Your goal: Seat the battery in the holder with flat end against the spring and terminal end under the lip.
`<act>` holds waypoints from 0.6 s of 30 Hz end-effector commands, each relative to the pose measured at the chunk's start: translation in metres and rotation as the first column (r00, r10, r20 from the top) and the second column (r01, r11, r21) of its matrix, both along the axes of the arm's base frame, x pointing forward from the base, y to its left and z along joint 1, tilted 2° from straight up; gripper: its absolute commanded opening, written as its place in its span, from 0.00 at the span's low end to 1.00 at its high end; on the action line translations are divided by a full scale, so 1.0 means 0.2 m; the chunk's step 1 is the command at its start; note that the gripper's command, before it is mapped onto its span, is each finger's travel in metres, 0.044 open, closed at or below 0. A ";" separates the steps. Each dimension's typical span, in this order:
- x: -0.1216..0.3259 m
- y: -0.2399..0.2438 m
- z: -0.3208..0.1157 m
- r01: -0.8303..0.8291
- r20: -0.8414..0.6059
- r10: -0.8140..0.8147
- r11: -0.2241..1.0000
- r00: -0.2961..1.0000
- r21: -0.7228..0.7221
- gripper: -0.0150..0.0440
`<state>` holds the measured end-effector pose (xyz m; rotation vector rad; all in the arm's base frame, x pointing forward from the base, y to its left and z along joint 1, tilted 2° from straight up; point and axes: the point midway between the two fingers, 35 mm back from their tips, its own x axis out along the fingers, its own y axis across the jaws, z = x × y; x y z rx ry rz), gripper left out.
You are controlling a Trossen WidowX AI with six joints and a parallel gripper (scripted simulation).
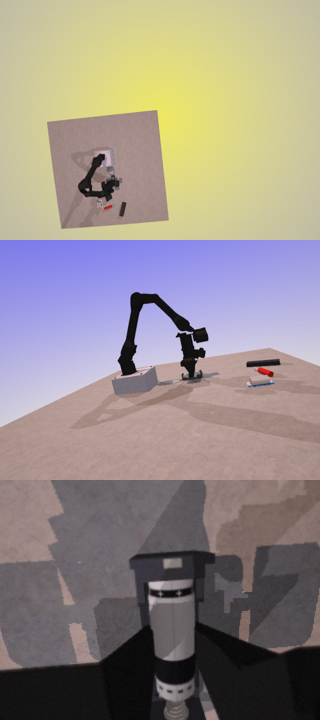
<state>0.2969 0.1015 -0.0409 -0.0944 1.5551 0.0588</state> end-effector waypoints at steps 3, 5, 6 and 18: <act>0.02 0.00 0.00 -0.002 0.003 0.002 1.000 1.000 0.001 0.38; 0.02 0.00 0.00 -0.002 0.001 0.002 1.000 1.000 0.000 0.38; 0.02 0.00 0.00 -0.002 0.000 0.002 1.000 1.000 0.000 0.38; 0.02 0.00 0.00 -0.002 -0.001 0.002 1.000 1.000 -0.001 0.55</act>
